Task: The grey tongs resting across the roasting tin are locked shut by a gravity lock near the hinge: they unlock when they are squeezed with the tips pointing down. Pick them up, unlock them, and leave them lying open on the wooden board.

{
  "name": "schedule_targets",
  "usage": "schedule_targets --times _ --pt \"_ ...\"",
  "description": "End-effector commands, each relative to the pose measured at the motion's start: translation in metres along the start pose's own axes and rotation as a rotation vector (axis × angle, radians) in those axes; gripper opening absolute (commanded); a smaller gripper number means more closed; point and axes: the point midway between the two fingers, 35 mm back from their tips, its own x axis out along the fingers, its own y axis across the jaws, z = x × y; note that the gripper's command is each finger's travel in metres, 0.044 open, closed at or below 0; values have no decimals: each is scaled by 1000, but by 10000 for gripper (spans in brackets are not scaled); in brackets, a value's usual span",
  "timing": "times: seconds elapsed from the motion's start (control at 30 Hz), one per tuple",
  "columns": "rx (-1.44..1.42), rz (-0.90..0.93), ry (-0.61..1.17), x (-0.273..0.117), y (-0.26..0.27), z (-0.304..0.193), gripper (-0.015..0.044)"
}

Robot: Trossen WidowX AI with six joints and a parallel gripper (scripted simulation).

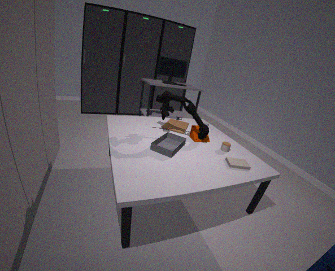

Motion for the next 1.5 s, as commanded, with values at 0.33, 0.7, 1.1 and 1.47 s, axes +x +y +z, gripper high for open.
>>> schedule_targets --times 0.33,0.7,1.1,1.47 --pt "-51 20 -3 -7 45 25 -150" --pt "-231 42 -15 -17 118 83 -150" --pt "-463 41 -29 -18 183 158 -150" --pt "-596 28 -37 -12 213 206 -150"
